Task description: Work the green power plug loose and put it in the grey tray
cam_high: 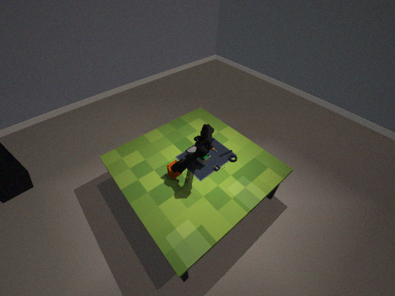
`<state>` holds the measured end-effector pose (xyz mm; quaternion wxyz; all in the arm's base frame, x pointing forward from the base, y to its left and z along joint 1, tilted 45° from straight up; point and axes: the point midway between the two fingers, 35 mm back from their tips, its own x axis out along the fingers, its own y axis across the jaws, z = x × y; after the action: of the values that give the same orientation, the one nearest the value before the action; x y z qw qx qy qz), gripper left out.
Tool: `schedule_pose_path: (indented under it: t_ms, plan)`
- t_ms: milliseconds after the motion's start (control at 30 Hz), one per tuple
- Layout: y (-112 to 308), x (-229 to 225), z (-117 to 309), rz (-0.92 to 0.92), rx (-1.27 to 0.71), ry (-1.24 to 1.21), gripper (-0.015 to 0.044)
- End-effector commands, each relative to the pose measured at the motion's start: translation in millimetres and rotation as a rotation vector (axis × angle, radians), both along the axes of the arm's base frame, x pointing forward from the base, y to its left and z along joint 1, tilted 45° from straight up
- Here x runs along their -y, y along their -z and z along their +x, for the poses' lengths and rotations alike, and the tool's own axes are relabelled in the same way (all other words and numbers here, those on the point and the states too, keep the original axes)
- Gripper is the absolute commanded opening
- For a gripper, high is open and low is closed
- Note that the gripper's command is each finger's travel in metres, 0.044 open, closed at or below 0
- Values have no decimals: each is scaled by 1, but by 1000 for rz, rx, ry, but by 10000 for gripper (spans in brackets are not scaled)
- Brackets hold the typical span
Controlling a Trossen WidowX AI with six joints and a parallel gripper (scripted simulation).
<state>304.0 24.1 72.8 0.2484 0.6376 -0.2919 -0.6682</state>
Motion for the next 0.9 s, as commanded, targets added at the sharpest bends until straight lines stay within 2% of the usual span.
schedule_pose_path:
  t_ms: [0, 133, 433, 467, 867]
  plan:
    - [-2, -5, 1, 13, 24, -39, 0]
    - [6, 3, 1, 12, 24, -39, 0]
    - [6, 3, 1, 12, 24, -39, 236]
    - [6, 3, 1, 12, 24, -39, 249]
    - [14, 11, 1, 12, 24, -39, 249]
